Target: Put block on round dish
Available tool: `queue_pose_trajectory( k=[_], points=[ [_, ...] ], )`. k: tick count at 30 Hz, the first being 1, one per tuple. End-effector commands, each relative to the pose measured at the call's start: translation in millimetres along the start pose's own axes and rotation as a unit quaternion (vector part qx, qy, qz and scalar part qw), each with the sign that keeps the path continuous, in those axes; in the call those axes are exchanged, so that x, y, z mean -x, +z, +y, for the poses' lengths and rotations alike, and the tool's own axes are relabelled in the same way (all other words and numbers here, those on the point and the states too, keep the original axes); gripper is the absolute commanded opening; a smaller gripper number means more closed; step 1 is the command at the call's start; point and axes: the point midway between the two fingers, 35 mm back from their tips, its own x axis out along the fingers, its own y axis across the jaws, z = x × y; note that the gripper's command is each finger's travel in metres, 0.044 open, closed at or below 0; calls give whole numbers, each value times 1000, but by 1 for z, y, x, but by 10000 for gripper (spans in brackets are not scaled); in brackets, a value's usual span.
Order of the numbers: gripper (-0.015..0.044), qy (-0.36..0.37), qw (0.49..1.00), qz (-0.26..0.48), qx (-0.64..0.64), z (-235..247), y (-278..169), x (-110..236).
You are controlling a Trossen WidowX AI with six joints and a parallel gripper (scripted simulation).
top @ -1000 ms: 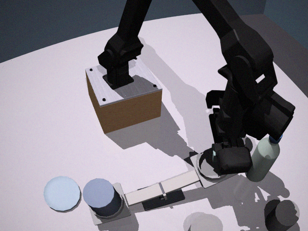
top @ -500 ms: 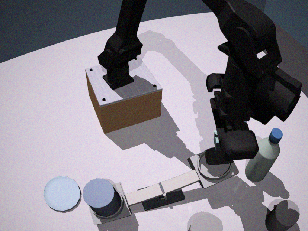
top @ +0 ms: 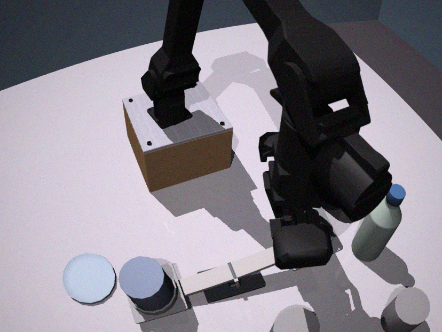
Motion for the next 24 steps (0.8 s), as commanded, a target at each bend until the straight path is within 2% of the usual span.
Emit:
queue_pose_trajectory(
  k=[1, 24],
  points=[
    [0, -1, 1000, 5, 1, -10, -21, -7],
    [0, -9, 1000, 15, -1, -37, -137, -33]
  ],
)
